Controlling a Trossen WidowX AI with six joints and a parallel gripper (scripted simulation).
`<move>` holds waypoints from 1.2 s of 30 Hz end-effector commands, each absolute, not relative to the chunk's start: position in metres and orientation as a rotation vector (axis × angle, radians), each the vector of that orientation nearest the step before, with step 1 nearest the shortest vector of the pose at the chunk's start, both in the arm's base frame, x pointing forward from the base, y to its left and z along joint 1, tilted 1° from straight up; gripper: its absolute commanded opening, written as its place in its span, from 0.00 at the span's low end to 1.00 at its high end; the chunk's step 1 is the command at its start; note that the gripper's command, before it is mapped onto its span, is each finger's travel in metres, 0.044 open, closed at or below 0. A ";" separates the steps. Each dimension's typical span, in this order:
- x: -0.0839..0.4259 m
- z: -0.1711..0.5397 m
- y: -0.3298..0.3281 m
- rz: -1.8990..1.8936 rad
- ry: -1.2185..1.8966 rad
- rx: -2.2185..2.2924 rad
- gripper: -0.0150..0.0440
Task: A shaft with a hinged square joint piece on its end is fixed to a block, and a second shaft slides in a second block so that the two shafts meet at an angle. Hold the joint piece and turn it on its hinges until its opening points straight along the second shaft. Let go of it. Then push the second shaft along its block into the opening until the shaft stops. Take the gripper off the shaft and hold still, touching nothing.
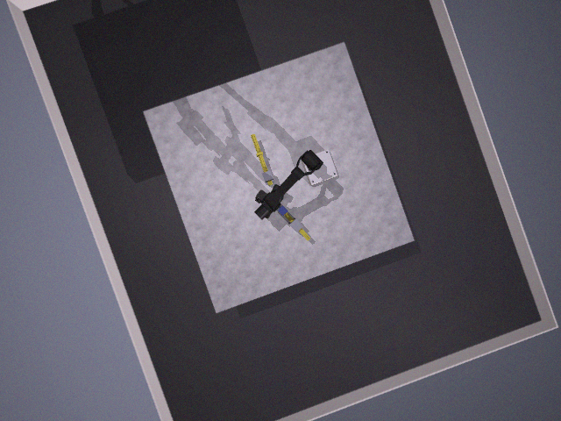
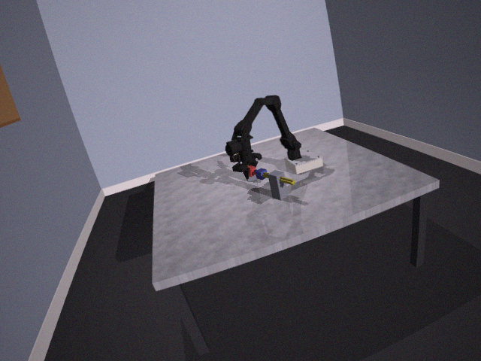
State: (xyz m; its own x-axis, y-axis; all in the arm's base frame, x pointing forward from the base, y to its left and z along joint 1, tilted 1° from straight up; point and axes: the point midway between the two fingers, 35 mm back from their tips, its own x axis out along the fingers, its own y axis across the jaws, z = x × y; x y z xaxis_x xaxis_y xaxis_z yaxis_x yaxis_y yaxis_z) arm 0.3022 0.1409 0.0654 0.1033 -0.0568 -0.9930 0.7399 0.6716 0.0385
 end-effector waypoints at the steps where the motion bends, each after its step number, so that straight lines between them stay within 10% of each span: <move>1: 0.300 0.064 0.139 -0.700 1.353 0.696 0.25; 36: 0.280 0.057 0.129 -1.024 1.308 1.135 0.25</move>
State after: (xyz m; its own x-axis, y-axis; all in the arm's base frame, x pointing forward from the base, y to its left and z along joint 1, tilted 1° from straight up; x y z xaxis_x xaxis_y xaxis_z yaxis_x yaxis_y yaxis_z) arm 0.2821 0.1296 0.0575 0.0271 0.0453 -0.9986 0.9720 0.2320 0.0369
